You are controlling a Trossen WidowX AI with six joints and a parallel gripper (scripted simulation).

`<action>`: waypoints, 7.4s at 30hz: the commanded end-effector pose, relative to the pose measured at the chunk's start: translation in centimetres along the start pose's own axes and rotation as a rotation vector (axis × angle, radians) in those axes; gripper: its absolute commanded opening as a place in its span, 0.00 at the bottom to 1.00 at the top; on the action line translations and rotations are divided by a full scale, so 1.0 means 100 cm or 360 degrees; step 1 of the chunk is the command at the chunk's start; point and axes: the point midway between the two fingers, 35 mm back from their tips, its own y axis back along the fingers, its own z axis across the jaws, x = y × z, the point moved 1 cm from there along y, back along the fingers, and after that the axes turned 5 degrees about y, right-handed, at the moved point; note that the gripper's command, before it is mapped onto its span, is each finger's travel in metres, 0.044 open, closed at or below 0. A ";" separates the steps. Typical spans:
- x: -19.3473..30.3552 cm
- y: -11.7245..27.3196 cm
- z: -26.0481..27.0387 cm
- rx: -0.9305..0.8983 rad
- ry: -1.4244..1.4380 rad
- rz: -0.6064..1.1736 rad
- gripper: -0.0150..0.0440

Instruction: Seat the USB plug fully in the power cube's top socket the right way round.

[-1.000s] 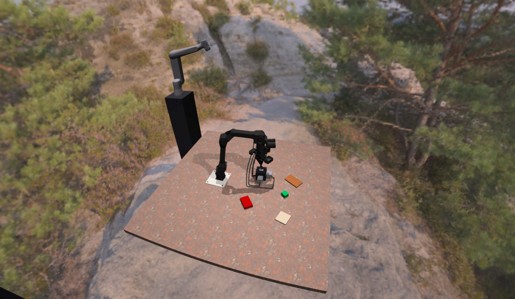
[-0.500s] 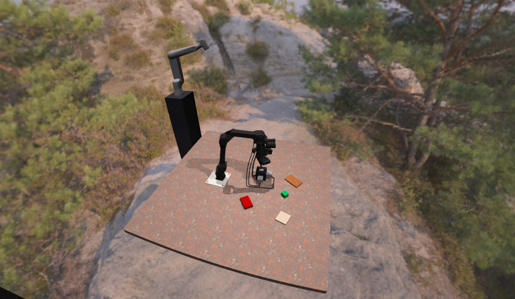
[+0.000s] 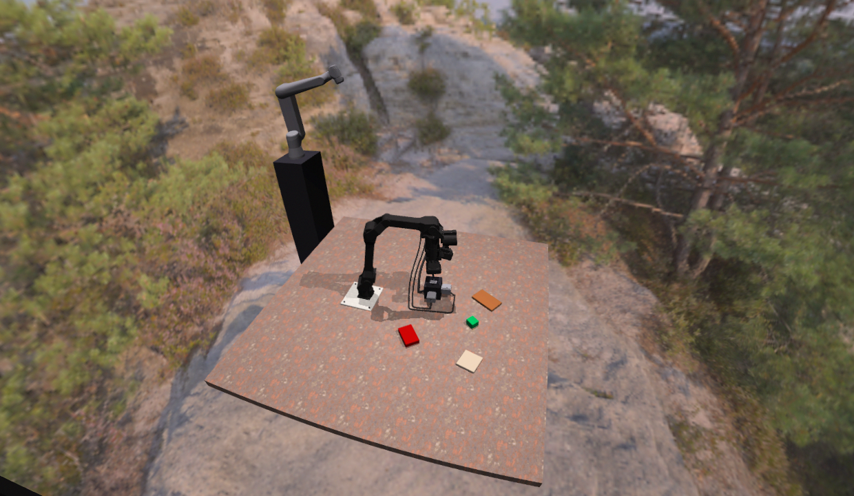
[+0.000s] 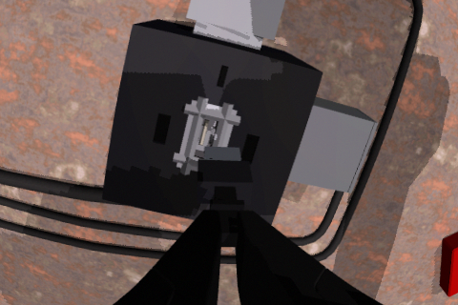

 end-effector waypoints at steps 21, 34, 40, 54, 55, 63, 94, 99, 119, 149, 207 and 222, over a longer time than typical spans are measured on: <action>0.000 0.000 0.000 0.0000 -0.0982 -0.0002 0.25; 0.000 0.000 0.000 0.0000 -0.1523 -0.0002 0.25; 0.000 0.000 0.000 0.0000 -0.1773 -0.0001 0.25; 0.000 0.000 0.000 0.0000 -0.2357 -0.0001 0.25; 0.000 0.000 0.000 0.0000 -0.2398 -0.0001 0.25; 0.000 0.000 0.000 0.0000 -0.2732 -0.0001 0.25; -0.001 -0.002 0.001 -0.0017 -0.2787 0.0010 0.25; -0.001 -0.002 0.001 -0.0022 -0.2789 0.0013 0.25; -0.001 -0.005 0.002 -0.0042 -0.2795 0.0027 0.25; -0.002 -0.008 0.003 -0.0073 -0.2803 0.0047 0.25; -0.003 -0.015 0.004 -0.0117 -0.2815 0.0074 0.25; -0.003 -0.017 0.004 -0.0117 -0.2815 0.0074 0.25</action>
